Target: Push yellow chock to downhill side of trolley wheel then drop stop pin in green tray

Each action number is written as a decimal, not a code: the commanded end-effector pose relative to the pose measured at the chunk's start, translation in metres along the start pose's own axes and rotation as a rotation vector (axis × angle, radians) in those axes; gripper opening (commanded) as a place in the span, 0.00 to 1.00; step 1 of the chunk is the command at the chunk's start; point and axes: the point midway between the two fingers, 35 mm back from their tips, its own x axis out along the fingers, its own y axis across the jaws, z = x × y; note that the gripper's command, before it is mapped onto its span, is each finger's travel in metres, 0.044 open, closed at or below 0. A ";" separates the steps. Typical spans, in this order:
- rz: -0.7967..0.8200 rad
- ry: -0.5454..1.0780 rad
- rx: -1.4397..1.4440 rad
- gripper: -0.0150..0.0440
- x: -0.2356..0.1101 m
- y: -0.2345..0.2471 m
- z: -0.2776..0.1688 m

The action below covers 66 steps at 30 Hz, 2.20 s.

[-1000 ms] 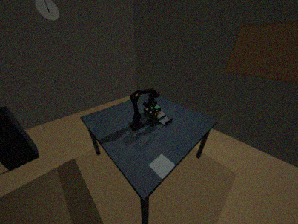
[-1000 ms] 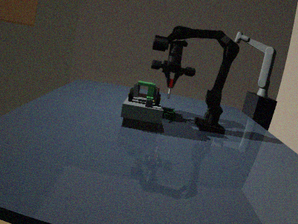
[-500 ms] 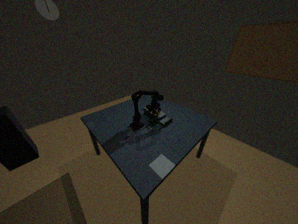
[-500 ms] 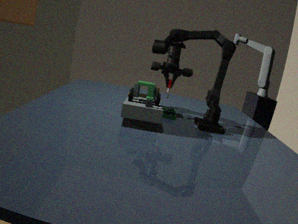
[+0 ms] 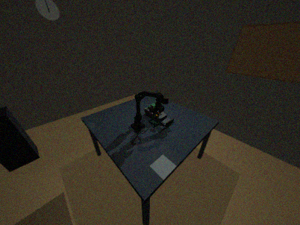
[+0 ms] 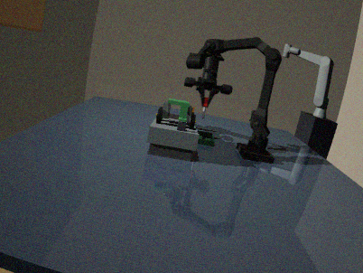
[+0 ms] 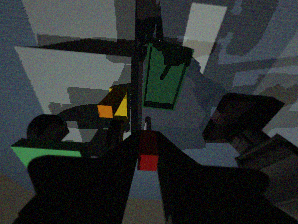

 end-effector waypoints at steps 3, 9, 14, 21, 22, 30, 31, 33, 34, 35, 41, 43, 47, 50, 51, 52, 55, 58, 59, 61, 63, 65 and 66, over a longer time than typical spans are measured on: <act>-0.002 -0.002 -0.004 0.25 -0.002 -0.001 0.010; 0.008 -0.027 0.127 0.25 -0.002 -0.002 0.009; 0.022 -0.054 0.279 0.25 -0.002 -0.002 0.008; 0.044 -0.090 0.494 0.25 -0.002 -0.002 0.006; 0.047 -0.095 0.524 0.25 -0.002 -0.002 0.006; 0.075 -0.134 0.769 0.25 -0.001 -0.002 0.004; 0.079 -0.138 0.799 0.25 -0.001 -0.002 0.004; 0.087 -0.148 0.860 0.25 -0.001 -0.002 0.004; 0.091 -0.152 0.891 0.25 -0.001 -0.002 0.004; 0.095 -0.157 0.921 0.25 -0.001 -0.002 0.003; 0.125 -0.182 1.104 0.25 -0.001 -0.002 0.002; 0.137 -0.189 1.164 0.25 -0.001 -0.002 0.002; 0.164 -0.203 1.286 0.25 -0.001 -0.002 0.001; 0.186 -0.212 1.376 0.25 -0.001 -0.002 0.000; 0.193 -0.215 1.407 0.25 -0.001 -0.001 0.000; 0.201 -0.217 1.437 0.25 -0.001 -0.001 0.000; 0.225 -0.223 1.522 0.25 -0.001 -0.001 0.000; 0.231 -0.225 1.542 0.25 -0.001 -0.001 -0.001; 0.231 -0.225 1.542 0.25 -0.001 -0.001 -0.001; 0.231 -0.225 1.542 0.25 -0.001 -0.001 -0.001; 0.231 -0.225 1.542 0.25 -0.001 -0.001 -0.001; 0.231 -0.225 1.543 0.25 0.000 -0.002 0.000; 0.231 -0.225 1.547 0.25 0.001 -0.003 0.000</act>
